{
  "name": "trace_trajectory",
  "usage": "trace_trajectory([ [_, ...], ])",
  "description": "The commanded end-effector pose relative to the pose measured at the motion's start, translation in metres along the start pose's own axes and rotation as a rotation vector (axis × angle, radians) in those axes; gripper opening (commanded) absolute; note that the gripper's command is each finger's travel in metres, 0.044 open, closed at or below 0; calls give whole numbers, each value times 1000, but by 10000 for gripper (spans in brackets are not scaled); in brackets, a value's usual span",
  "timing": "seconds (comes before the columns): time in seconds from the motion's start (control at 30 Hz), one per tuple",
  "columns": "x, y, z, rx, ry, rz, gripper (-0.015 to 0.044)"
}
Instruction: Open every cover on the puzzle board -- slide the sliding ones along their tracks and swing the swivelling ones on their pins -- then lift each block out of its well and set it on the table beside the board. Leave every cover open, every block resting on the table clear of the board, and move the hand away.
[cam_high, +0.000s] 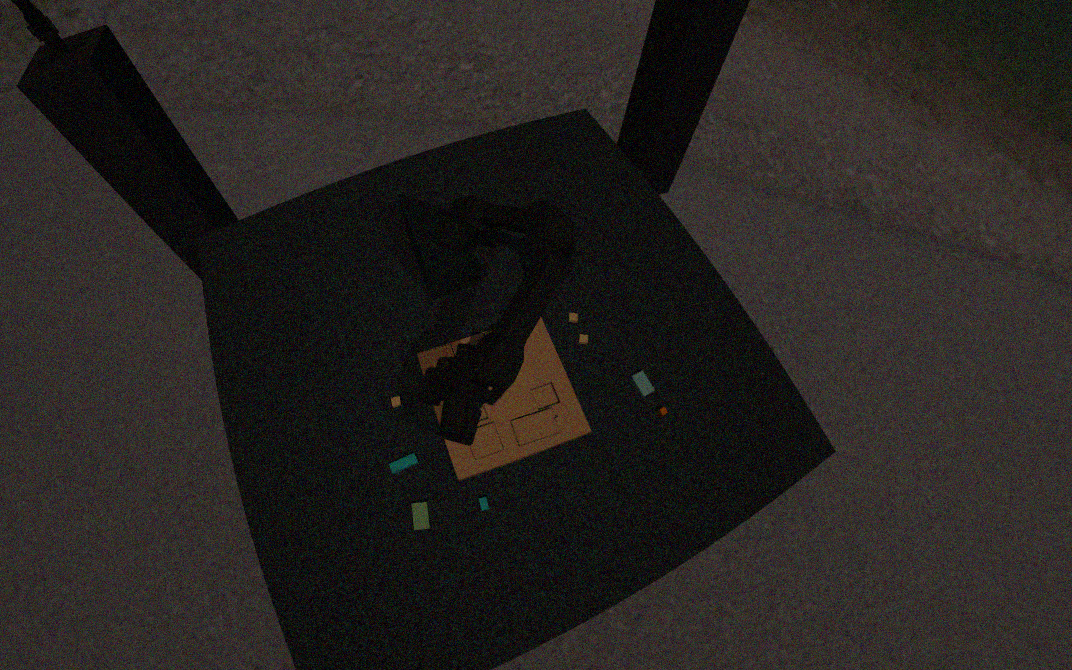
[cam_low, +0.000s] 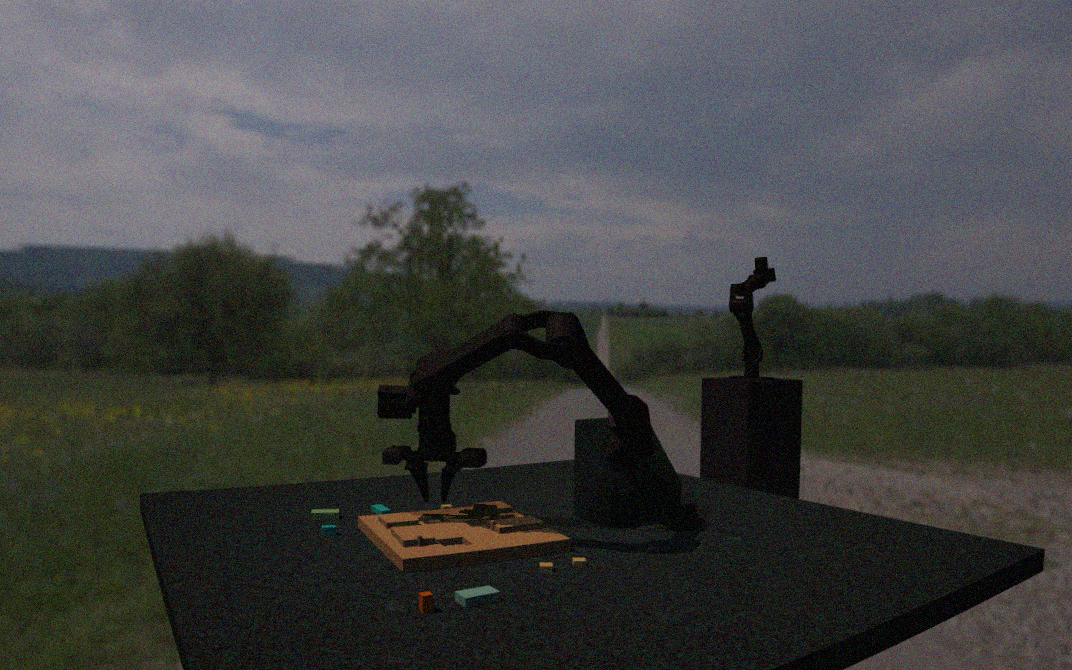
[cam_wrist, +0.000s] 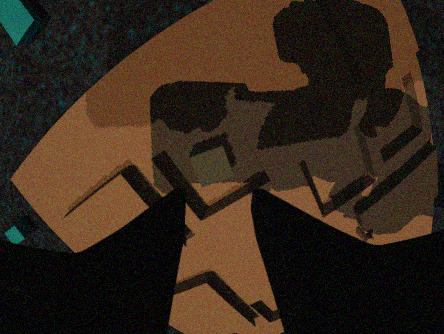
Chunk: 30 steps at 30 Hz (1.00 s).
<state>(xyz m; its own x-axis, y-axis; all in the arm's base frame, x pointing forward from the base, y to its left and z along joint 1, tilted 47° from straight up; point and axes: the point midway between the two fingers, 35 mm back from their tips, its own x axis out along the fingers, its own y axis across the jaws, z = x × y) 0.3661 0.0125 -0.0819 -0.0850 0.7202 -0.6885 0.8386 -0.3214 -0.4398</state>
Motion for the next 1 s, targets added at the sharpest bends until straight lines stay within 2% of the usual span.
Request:
trace_trajectory([
  [0.0, -8, 2, -1, -86, -1, 8, 144],
  [0.47, -27, 1, 0, -385, -3, 8, 144],
  [0.97, 8, 1, -1, -385, -1, 8, 144],
])
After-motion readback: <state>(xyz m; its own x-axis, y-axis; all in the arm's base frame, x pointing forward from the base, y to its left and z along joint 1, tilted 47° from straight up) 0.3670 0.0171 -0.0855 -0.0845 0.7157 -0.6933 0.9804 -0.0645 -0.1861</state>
